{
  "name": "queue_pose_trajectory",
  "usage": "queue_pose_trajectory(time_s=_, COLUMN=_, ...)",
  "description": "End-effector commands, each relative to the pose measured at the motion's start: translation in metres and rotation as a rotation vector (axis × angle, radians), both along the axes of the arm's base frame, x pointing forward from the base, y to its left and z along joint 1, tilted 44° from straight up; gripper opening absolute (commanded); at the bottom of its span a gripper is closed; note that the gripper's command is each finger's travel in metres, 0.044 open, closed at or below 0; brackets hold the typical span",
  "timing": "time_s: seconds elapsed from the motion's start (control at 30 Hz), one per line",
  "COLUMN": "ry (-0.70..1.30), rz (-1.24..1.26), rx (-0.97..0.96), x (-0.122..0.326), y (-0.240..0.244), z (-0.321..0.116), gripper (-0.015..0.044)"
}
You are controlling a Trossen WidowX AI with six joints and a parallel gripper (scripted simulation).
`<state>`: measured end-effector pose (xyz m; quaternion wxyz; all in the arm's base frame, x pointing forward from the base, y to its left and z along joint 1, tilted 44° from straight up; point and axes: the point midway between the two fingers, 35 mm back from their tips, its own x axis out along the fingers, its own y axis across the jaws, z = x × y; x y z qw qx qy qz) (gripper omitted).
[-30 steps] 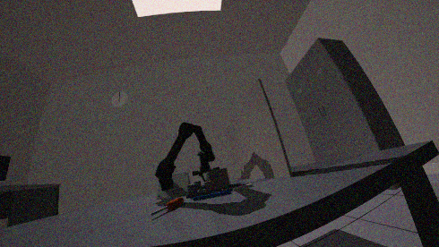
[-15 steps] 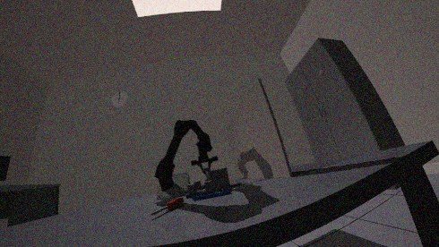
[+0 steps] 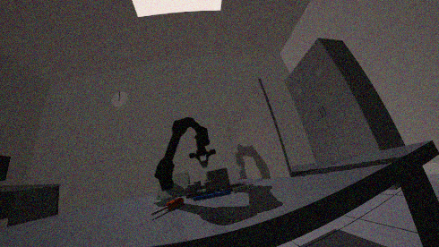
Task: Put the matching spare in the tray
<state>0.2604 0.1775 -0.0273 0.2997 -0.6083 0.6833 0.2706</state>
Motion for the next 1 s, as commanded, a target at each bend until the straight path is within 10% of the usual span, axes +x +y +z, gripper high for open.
queue_pose_trajectory(time_s=0.0, ry=0.0, rz=-0.003, rx=0.011, x=0.012, y=-0.008, z=0.013, gripper=0.0)
queue_pose_trajectory(time_s=0.97, ry=-0.056, rz=0.022, rx=0.022, x=0.087, y=-0.183, z=0.173, gripper=0.0)
